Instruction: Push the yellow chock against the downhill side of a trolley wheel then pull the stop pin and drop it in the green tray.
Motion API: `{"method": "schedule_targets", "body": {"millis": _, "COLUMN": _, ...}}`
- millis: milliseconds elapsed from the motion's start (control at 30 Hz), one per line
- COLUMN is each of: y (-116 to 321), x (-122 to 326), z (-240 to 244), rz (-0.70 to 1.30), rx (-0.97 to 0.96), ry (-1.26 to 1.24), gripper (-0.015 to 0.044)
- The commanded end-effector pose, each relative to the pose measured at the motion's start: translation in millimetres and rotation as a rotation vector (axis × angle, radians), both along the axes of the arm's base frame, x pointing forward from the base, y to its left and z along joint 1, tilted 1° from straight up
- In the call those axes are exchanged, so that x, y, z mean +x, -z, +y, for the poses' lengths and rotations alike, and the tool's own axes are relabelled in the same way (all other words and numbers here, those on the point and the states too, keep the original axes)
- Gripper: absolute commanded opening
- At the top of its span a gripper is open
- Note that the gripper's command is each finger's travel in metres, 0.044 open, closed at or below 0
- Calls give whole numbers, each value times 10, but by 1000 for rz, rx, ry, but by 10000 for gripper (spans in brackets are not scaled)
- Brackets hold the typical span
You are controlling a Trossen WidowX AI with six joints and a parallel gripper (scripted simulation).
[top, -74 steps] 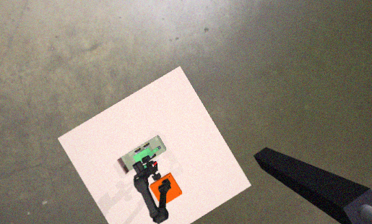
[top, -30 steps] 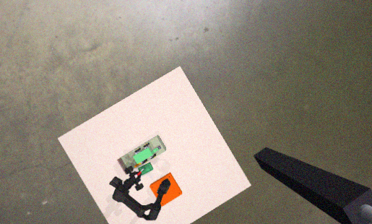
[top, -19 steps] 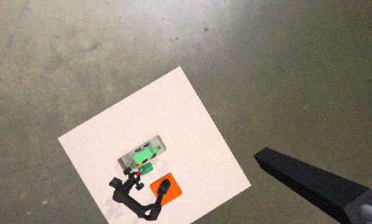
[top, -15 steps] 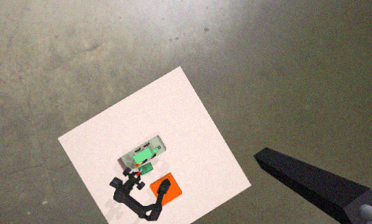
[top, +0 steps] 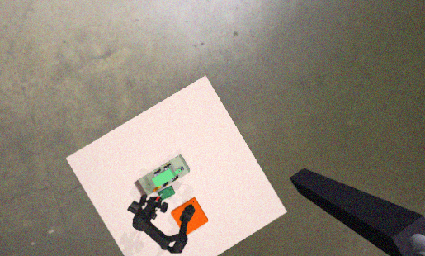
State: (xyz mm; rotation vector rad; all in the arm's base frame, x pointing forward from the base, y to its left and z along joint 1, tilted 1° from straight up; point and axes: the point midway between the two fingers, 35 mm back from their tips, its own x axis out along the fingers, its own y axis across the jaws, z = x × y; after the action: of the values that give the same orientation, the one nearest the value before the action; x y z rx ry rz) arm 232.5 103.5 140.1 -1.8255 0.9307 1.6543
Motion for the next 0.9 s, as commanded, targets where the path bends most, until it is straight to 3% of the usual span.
{"method": "schedule_targets", "body": {"millis": 0, "y": 15, "x": -13, "z": -13, "rz": 24, "rx": 22, "ry": -122, "gripper": 0}}
{"method": "schedule_targets", "body": {"millis": 633, "y": 4, "x": -5, "z": -47, "rz": 67, "rx": 111, "ry": -688, "gripper": 0}}
{"method": "schedule_targets", "body": {"millis": 867, "y": 3, "x": -5, "z": -48, "rz": 67, "rx": 114, "ry": -708, "gripper": 0}}
